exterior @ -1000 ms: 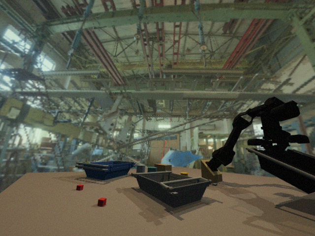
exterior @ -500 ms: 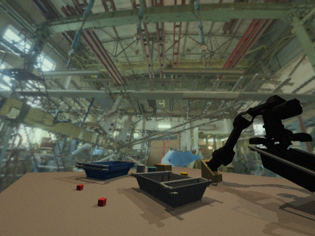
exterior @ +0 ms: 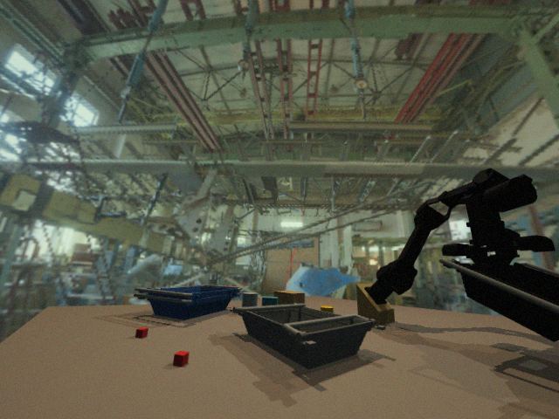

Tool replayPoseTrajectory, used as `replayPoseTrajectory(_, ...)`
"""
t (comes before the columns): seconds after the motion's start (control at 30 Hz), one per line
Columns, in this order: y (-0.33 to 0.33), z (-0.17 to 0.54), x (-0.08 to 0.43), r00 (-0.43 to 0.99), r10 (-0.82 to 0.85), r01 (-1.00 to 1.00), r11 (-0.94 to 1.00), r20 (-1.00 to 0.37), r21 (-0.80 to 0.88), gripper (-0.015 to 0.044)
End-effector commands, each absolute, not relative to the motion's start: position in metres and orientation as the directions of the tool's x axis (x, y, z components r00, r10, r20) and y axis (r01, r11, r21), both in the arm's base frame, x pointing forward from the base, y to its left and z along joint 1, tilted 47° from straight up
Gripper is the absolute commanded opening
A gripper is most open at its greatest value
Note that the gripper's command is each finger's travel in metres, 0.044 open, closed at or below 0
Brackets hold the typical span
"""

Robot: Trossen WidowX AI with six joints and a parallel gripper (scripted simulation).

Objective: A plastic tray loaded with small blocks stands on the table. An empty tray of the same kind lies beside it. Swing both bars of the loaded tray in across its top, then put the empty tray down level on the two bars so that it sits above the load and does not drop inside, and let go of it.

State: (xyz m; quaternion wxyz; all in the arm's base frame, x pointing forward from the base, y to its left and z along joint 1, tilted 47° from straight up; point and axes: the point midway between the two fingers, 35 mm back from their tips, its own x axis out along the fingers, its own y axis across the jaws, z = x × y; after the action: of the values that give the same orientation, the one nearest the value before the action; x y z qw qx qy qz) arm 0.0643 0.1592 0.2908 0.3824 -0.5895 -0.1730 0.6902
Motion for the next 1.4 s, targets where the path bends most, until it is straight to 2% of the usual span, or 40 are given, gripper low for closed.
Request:
replayPoseTrajectory(0.0, 0.161, 0.294, 0.074, 0.001, 0.731, -0.343, -0.641, -0.682, -0.687, 0.0)
replayPoseTrajectory(1.37, 0.127, 0.252, 0.219, 0.029, 0.622, -0.707, -0.54, -0.783, -0.456, 0.0)
